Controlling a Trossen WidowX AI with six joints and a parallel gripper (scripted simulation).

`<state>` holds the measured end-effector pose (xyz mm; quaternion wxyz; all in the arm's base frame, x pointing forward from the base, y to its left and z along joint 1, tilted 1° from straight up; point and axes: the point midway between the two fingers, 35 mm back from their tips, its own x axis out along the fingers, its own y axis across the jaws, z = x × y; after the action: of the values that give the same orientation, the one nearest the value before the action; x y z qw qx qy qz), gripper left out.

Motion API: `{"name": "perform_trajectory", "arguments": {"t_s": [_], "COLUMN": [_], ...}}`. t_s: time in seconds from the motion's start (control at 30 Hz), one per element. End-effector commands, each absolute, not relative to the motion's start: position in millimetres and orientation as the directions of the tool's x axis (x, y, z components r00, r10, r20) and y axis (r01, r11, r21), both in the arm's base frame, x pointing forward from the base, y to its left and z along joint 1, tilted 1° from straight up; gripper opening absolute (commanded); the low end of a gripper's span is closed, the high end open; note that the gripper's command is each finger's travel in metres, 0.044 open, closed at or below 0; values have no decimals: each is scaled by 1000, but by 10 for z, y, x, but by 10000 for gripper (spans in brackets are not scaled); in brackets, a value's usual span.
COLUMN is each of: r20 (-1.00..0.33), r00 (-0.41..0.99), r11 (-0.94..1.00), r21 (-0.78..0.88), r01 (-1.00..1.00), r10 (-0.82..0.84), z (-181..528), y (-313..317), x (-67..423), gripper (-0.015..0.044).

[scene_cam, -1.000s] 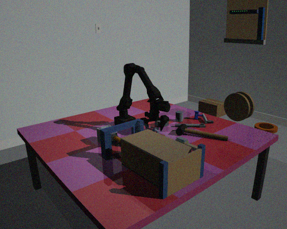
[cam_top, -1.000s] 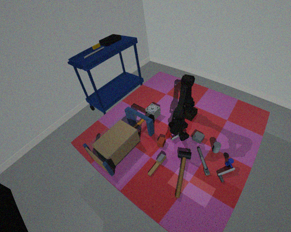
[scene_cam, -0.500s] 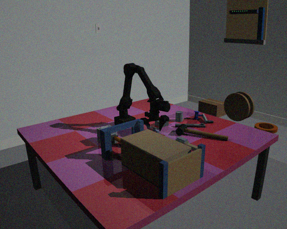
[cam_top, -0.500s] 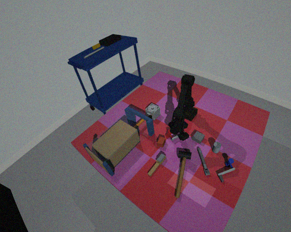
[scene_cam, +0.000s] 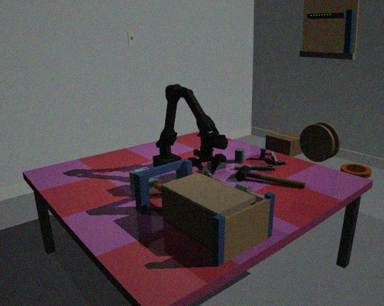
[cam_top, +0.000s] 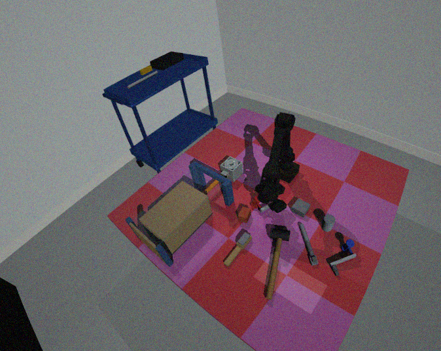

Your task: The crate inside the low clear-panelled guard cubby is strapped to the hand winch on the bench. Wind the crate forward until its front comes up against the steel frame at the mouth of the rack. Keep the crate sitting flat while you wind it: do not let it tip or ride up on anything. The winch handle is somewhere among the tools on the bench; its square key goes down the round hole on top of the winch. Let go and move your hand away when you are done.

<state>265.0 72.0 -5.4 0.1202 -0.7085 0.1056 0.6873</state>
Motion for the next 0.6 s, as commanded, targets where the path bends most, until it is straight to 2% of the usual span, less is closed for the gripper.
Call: {"name": "perform_trajectory", "arguments": {"t_s": [0.0, 0.57], "r20": [-999, -999], "r00": [32, 32], "r11": [-949, -949], "r21": [-25, -25], "r01": [-315, -315], "r10": [15, 15], "z": [-53, -53], "y": [720, 720], "x": [2650, 2650], "gripper": [227, 113]}}
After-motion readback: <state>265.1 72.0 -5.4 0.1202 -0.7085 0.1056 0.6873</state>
